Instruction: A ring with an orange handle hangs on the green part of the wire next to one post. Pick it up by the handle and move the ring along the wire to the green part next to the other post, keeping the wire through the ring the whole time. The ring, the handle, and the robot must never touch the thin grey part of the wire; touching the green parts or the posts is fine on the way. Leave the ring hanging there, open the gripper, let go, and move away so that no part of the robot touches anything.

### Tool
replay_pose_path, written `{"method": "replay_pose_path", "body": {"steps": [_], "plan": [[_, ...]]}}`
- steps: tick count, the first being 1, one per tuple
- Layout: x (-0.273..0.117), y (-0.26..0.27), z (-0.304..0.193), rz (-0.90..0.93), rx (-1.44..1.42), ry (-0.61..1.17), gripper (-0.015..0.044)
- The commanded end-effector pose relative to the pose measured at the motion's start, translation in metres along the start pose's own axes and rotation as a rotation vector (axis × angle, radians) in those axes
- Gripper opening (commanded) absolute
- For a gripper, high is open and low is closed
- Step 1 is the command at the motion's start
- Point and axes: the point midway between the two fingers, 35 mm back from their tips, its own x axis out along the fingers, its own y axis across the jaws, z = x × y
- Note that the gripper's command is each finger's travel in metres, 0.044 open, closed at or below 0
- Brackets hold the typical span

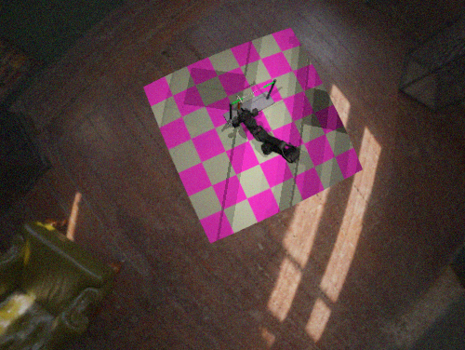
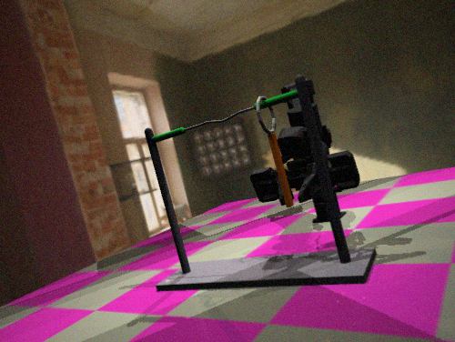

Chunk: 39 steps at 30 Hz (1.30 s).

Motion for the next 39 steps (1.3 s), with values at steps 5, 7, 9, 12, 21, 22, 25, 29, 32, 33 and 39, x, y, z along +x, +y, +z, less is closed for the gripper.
{"method": "replay_pose_path", "body": {"steps": [5, 7, 9, 12, 21, 22, 25, 29, 32, 33, 39], "plan": [[-0.013, 0.0, 0.003, -0.004, 0.005, -0.003, 0.016], [-0.016, 0.001, 0.003, -0.005, 0.006, -0.003, 0.016], [-0.02, 0.001, 0.003, -0.005, 0.006, -0.003, 0.016], [-0.025, 0.001, 0.003, -0.005, 0.006, -0.002, 0.016], [-0.039, 0.0, 0.002, -0.007, 0.008, -0.002, 0.016], [-0.041, 0.0, 0.001, -0.007, 0.008, -0.001, 0.016], [-0.046, -0.001, 0.001, -0.007, 0.008, -0.001, 0.016], [-0.048, -0.001, 0.0, -0.007, 0.008, -0.001, 0.016], [-0.048, -0.001, 0.0, -0.007, 0.008, -0.001, 0.016], [-0.048, -0.001, 0.0, -0.007, 0.008, -0.001, 0.016], [-0.048, -0.001, 0.0, -0.007, 0.008, -0.001, 0.016]]}}
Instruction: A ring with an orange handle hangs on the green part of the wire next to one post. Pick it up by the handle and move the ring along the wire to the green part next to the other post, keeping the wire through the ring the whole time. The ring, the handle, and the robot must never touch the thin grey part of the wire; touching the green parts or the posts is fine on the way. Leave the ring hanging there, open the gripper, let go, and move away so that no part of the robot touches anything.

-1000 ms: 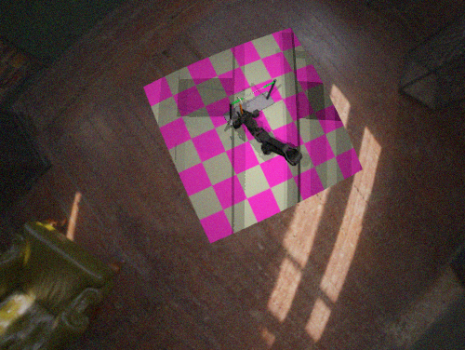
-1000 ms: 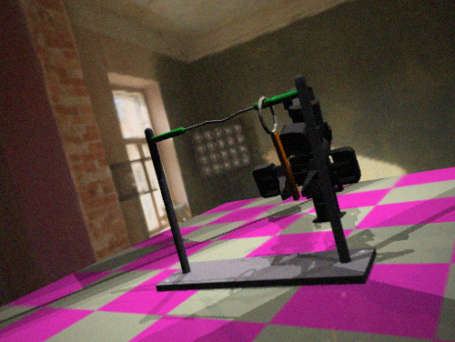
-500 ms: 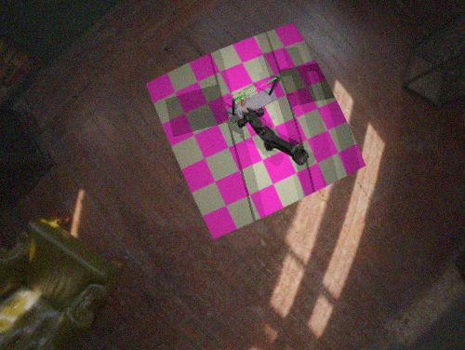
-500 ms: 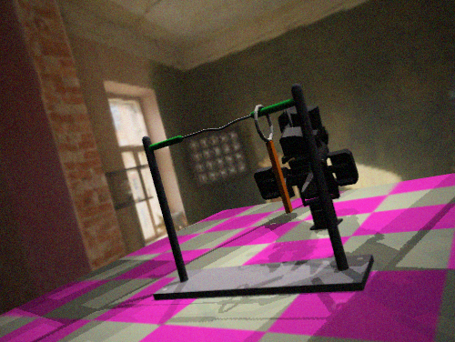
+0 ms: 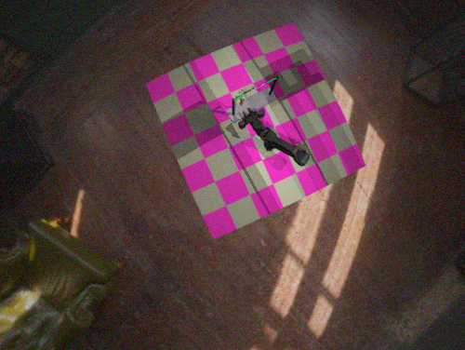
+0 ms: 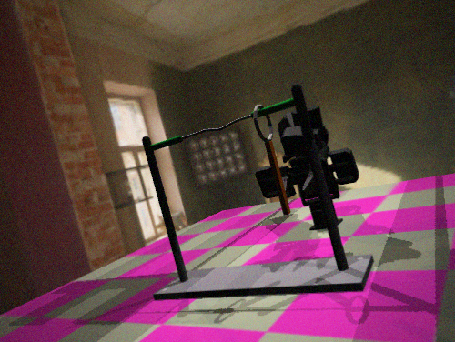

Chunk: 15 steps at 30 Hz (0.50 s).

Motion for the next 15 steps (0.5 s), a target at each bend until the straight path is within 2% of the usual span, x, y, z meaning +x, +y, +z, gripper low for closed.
{"method": "replay_pose_path", "body": {"steps": [1, 11, 15], "plan": [[0.0, -0.001, 0.0, -0.005, 0.004, 0.0, 0.016], [0.0, -0.001, 0.0, -0.005, 0.004, 0.0, 0.016], [-0.015, 0.001, 0.001, 0.0, 0.001, 0.001, 0.0265]]}}
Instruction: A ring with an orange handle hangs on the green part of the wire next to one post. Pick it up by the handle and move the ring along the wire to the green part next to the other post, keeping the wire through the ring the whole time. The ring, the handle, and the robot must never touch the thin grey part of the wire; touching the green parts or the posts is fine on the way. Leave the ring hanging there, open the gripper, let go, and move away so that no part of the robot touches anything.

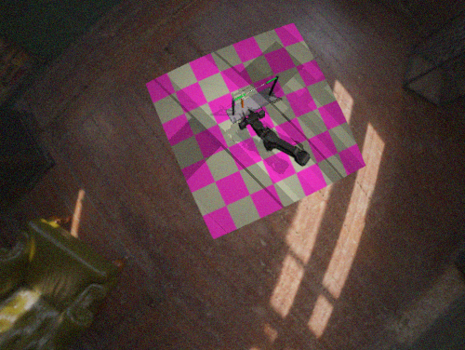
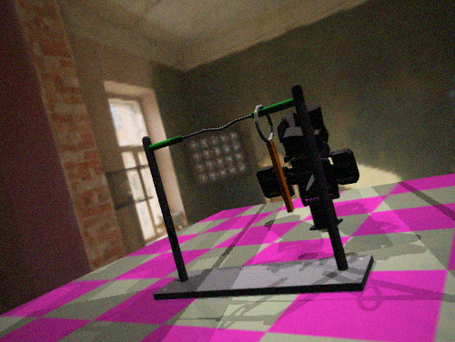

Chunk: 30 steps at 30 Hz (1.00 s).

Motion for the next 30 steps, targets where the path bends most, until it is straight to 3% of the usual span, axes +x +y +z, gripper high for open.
{"method": "replay_pose_path", "body": {"steps": [1, 7, 30], "plan": [[-0.017, 0.0, 0.003, 0.002, 0.007, -0.01, 0.0291], [-0.037, -0.003, 0.0, 0.002, 0.006, -0.011, 0.044], [-0.037, -0.003, 0.0, 0.002, 0.006, -0.011, 0.044]]}}
